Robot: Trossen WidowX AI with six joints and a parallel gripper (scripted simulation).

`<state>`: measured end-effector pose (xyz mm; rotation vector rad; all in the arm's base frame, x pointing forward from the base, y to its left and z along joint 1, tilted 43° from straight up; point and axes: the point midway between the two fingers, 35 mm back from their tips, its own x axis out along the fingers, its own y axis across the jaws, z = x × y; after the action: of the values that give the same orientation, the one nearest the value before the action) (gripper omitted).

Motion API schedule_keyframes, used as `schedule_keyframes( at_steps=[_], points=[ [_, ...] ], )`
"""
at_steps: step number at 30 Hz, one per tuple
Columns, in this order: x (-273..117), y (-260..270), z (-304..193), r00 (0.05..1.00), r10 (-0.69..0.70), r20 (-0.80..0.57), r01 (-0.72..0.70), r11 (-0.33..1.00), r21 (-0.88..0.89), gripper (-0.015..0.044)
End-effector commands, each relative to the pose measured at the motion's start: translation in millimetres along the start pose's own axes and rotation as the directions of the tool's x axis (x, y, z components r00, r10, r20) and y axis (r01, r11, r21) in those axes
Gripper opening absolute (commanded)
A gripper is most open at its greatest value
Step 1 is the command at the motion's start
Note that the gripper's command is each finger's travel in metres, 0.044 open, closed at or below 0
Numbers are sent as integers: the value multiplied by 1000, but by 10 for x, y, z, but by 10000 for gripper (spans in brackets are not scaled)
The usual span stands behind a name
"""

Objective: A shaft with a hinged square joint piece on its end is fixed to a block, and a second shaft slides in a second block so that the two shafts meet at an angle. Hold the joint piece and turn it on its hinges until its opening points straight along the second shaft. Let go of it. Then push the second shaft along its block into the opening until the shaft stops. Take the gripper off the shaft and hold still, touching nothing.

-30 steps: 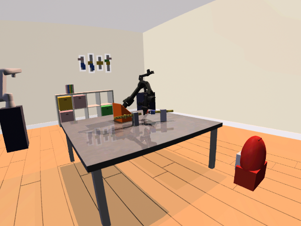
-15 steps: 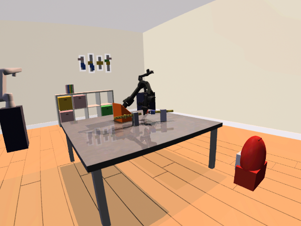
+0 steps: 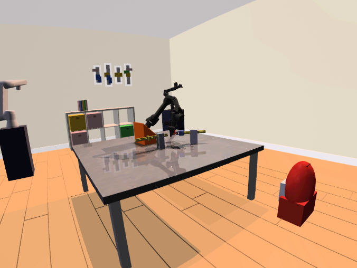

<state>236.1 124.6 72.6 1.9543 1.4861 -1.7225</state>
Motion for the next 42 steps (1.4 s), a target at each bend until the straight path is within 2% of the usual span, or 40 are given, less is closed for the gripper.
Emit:
schedule_keyframes(
  at_steps=[1, 25, 27, 32, 38, 42],
  points=[
    [8, 1, -2, 1000, -3, -1, 3, 1000, 4, 182],
    [8, 1, -2, 1000, -3, -1, 3, 1000, 4, 182],
    [0, 0, 0, 1000, 0, 0, 0, 1000, 0, 147],
    [0, 0, 0, 1000, 0, 0, 0, 1000, 0, 147],
    [0, 0, 0, 1000, 0, 0, 0, 1000, 0, 0],
    [0, 0, 0, 1000, 0, 0, 0, 1000, 0, 0]
  ],
)
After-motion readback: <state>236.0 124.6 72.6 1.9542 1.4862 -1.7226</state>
